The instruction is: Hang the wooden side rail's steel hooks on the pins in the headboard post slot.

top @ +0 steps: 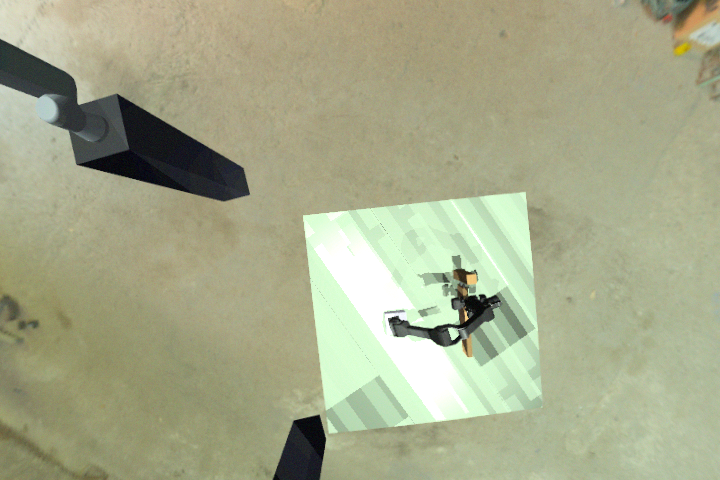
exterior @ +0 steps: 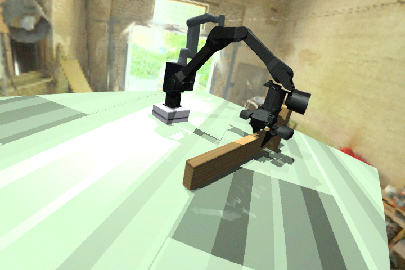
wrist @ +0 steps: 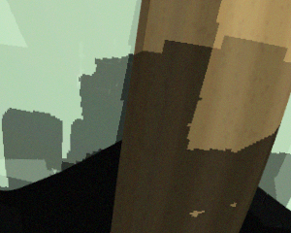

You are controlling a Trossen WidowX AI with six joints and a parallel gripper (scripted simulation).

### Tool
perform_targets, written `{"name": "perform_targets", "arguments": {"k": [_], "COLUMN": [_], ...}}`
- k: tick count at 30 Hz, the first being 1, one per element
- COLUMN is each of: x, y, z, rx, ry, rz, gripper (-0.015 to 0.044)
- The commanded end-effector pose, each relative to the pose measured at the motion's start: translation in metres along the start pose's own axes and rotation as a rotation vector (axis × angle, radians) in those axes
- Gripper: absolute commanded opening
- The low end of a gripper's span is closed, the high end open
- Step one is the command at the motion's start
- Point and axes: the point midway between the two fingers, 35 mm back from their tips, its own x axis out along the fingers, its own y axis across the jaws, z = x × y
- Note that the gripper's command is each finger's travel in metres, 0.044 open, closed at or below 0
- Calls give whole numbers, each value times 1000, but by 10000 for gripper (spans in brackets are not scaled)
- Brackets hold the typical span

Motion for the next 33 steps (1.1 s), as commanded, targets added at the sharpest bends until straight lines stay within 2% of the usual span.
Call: {"name": "perform_targets", "arguments": {"k": [1, 33], "x": [-7, -3], "y": [2, 5], "z": [0, -4], "rx": [7, 7], "ry": [0, 0], "rz": [16, 16], "gripper": [0, 0]}}
